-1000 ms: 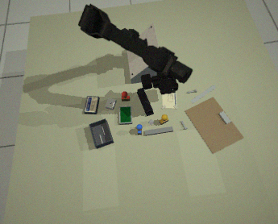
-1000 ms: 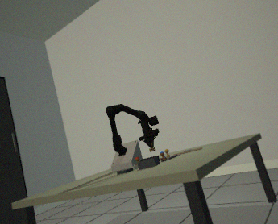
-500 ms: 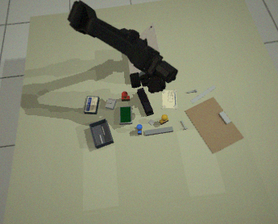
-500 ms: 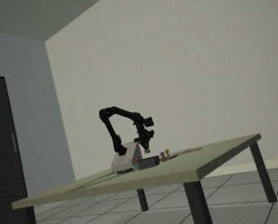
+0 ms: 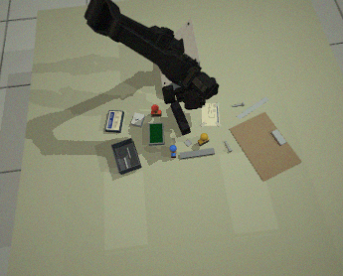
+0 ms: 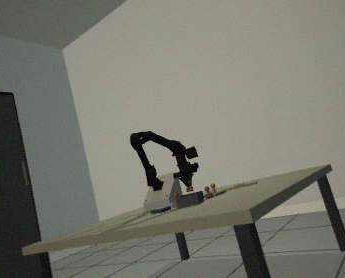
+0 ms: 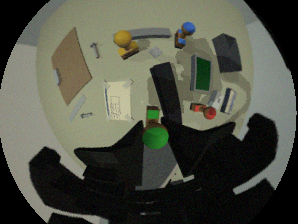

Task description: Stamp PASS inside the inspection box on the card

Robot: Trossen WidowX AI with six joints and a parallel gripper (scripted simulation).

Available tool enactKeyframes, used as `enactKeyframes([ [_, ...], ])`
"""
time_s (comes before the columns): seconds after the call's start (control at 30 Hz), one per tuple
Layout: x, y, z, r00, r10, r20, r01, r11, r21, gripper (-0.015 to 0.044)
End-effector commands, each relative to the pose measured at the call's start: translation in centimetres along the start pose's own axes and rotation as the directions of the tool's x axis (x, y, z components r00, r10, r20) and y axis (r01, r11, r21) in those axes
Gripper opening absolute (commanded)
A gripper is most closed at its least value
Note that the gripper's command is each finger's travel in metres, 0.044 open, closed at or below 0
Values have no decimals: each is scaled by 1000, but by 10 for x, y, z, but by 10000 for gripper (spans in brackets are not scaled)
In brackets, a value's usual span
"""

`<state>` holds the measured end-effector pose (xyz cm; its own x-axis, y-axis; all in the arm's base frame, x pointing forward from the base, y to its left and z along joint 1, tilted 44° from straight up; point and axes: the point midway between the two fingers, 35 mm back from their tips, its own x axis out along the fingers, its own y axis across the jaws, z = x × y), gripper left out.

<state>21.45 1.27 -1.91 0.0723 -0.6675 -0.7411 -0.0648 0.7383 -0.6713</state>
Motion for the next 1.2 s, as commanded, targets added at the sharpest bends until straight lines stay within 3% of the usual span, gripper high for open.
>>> enactKeyframes([
  [0.0,8,-1,-3,1000,-8,-6,7,1000,-10,0],
  [1.03,49,-4,-8,1000,-13,-7,13,1000,-9,0],
  [1.17,47,-4,-4,1000,-8,-3,8,1000,-1,105],
])
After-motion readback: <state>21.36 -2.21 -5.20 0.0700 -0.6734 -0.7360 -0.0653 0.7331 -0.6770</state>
